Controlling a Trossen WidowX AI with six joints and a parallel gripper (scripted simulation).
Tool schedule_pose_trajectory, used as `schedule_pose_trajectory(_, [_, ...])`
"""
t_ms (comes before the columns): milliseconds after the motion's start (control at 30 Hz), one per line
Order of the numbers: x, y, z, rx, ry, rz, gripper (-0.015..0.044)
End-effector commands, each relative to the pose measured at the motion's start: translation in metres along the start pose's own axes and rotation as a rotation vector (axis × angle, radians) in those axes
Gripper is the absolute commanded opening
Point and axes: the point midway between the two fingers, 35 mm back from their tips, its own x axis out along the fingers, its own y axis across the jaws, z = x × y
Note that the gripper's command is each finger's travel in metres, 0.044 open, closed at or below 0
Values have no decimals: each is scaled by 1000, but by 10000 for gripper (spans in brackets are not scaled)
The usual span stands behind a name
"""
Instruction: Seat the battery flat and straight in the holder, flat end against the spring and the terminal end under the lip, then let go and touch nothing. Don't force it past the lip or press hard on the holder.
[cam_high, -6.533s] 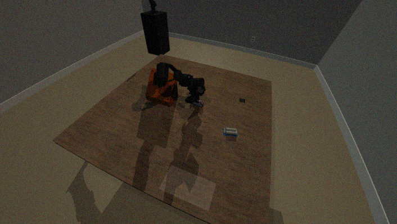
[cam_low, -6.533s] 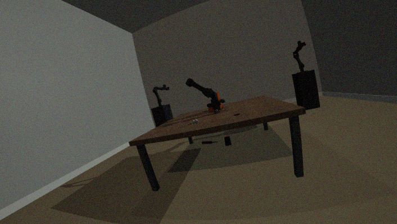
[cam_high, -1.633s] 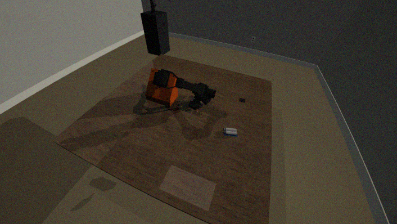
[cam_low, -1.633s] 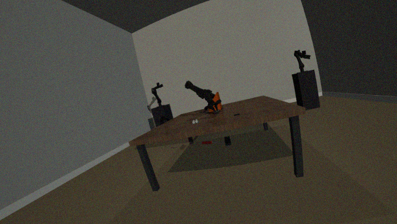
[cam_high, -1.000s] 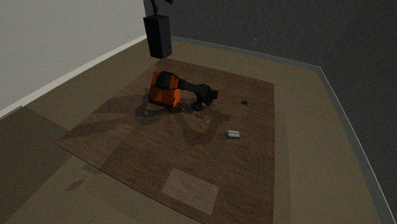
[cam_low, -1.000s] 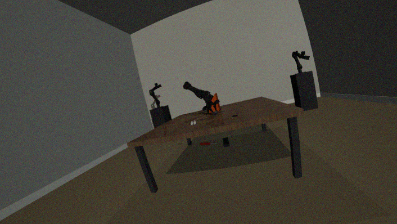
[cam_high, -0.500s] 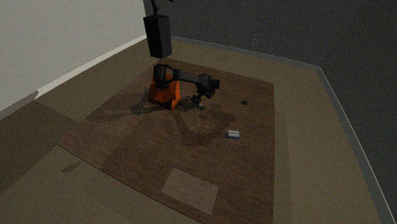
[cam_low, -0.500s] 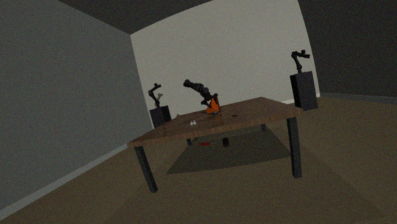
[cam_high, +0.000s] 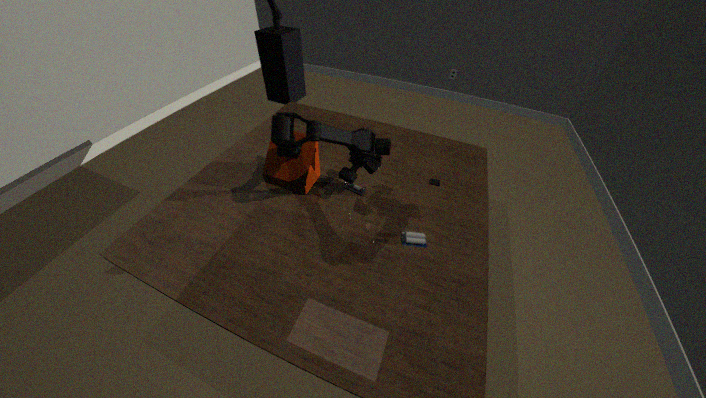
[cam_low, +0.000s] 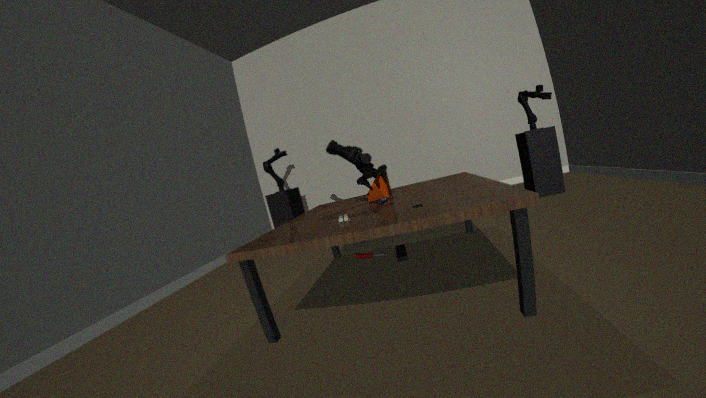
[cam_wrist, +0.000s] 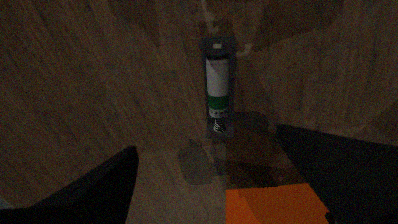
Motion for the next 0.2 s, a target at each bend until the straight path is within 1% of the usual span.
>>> schedule_pose_trajectory(0, [-1,0,0,5,1,3,440])
schedule_pose_trajectory(167, [-1,0,0,5,1,3,440])
